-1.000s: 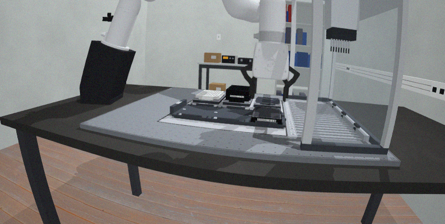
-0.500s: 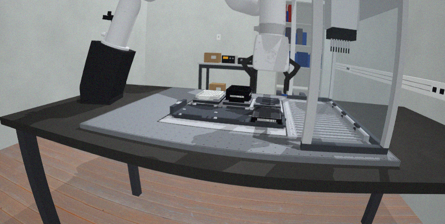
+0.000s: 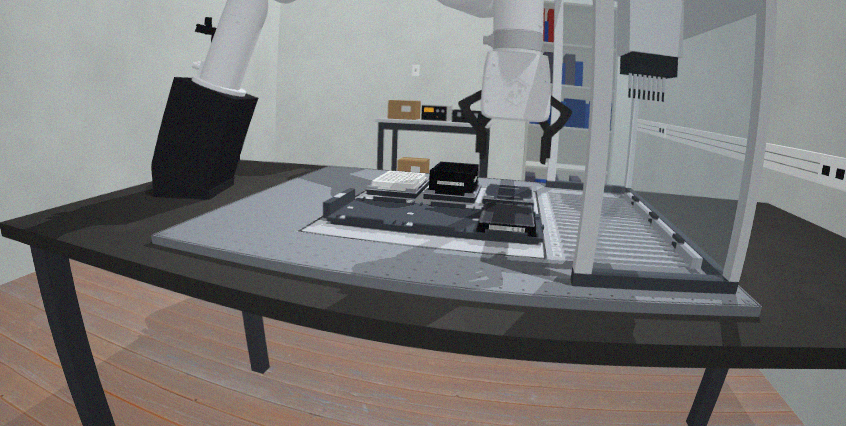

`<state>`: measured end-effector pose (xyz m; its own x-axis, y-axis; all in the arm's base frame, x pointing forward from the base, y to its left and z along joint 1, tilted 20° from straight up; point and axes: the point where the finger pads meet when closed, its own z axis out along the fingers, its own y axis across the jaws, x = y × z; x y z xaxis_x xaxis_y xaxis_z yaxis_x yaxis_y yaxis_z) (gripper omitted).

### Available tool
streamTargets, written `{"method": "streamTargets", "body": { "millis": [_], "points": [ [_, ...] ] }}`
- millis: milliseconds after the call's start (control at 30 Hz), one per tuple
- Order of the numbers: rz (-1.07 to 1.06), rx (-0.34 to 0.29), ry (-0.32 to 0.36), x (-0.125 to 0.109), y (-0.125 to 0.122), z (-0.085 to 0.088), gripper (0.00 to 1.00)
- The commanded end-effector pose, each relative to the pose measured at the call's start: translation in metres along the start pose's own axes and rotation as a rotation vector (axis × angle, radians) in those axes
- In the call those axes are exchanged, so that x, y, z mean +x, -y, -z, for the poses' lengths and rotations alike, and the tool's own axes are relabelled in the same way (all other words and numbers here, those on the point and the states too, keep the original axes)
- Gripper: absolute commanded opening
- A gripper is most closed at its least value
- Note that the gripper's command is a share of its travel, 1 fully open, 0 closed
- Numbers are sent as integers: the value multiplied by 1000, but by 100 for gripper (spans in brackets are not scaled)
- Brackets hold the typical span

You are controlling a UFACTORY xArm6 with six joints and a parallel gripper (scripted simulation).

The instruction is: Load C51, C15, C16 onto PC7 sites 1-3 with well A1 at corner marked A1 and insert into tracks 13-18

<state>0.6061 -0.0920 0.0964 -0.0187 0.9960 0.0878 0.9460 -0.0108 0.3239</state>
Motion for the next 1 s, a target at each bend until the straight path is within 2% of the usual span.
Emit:
{"method": "streamTargets", "body": {
  "millis": [0,433,900,967],
  "points": [
    [0,-5,1,0,-2,9,100],
    [0,-5,1,0,-2,27,100],
    [0,-5,1,0,-2,27,100],
    [11,-5,1,7,5,27,100]
  ]
}}
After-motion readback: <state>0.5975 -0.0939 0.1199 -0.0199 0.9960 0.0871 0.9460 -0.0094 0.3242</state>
